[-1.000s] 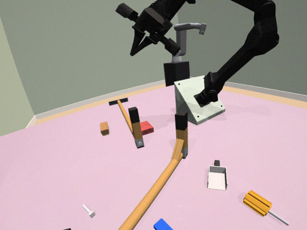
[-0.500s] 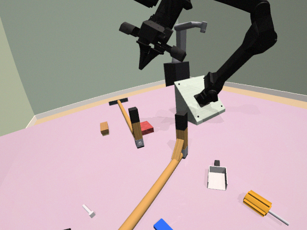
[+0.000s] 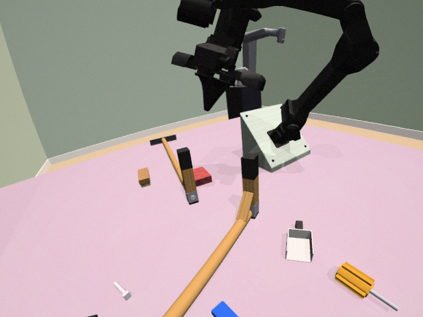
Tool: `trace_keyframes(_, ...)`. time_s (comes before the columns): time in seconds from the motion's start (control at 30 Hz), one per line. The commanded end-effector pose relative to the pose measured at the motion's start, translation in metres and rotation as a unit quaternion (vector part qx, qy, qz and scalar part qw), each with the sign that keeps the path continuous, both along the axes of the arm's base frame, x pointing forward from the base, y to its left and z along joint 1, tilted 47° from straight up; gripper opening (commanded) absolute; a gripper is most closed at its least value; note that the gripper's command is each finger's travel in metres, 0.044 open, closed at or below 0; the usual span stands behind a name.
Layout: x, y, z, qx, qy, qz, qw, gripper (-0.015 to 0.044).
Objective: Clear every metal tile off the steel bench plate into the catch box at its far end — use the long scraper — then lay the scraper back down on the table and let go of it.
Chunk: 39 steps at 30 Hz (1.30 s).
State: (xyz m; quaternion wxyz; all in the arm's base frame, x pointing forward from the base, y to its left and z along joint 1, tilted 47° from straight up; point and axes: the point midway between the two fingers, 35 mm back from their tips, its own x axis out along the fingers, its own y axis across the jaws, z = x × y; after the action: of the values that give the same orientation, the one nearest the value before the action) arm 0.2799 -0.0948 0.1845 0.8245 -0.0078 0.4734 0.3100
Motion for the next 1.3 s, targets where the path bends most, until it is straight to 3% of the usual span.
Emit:
trace_keyframes(0.0, -0.004, 0.010, -0.006, 0.038, 0.023, -0.005, 0.999, 0.0000)
trace_keyframes(0.73, -0.022, 0.047, -0.011, 0.186, 0.116, -0.036, 0.975, 0.0000)
trace_keyframes(1.27, -0.019, 0.056, -0.020, 0.188, 0.119, -0.038, 0.974, 0.0000)
